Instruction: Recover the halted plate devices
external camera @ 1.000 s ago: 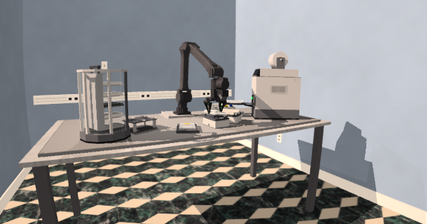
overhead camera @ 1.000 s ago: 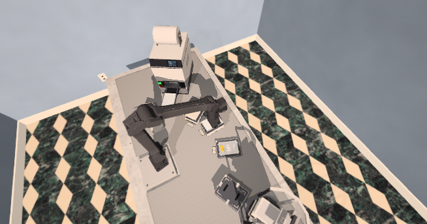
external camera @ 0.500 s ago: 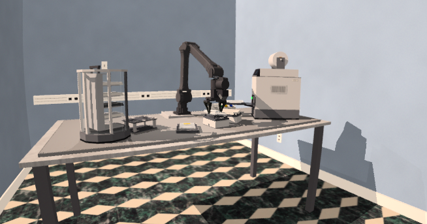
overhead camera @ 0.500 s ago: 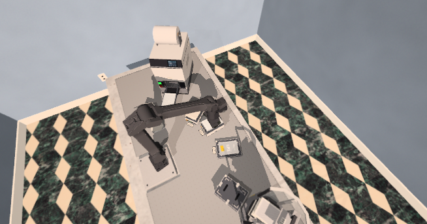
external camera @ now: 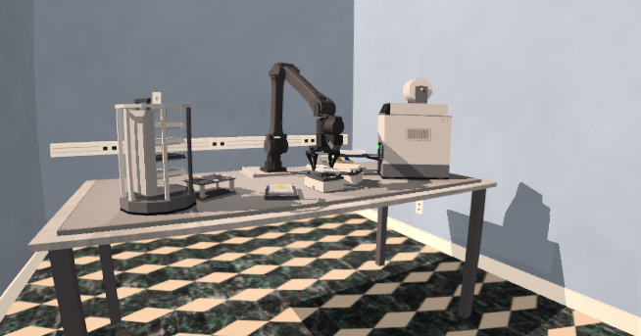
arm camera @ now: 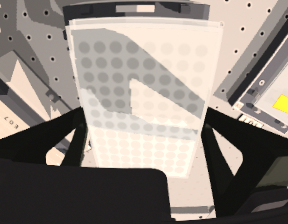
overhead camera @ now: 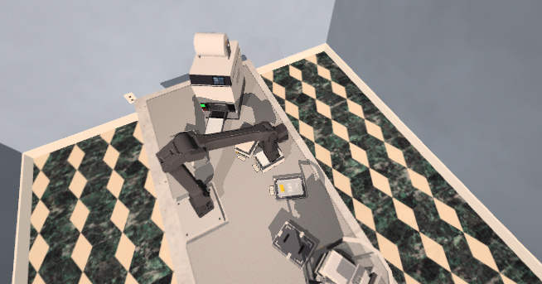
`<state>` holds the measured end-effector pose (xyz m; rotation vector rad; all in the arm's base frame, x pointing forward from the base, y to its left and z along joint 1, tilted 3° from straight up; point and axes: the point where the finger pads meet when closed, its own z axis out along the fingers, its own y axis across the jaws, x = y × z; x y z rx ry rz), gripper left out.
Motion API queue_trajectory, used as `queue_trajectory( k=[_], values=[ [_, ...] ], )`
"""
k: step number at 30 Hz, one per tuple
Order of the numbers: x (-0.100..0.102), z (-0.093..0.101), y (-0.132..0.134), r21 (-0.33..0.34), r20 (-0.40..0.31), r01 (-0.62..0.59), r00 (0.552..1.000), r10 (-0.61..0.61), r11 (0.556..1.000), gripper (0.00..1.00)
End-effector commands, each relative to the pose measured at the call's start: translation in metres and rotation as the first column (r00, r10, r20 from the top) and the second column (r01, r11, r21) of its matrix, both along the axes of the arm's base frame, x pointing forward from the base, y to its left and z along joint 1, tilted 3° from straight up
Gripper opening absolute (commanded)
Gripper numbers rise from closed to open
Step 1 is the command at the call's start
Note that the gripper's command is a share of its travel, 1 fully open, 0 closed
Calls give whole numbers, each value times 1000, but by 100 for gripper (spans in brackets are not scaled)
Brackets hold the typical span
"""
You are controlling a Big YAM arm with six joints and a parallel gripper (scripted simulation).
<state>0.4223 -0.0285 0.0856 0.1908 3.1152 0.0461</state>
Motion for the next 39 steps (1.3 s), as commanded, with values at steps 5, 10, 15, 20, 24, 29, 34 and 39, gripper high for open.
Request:
queue_trajectory(
  k=[5, 10, 15, 20, 24, 29, 34, 39],
  values=[
    [24, 35, -9, -5, 68, 6, 998, -6, 1000, 84],
    [24, 45, -9, -6, 80, 6, 997, -6, 1000, 84],
    [24, 39, -9, -5, 59, 7, 998, -6, 1000, 84],
    [27, 46, -9, -7, 84, 7, 996, -6, 1000, 84],
    [27, 46, -9, -7, 86, 7, 996, -6, 1000, 84],
    [27, 46, -9, -7, 85, 7, 996, -6, 1000, 84],
    [27, 46, -9, -7, 86, 7, 996, -6, 1000, 84],
    [26, 46, -9, -7, 87, 7, 996, -6, 1000, 84]
  ],
)
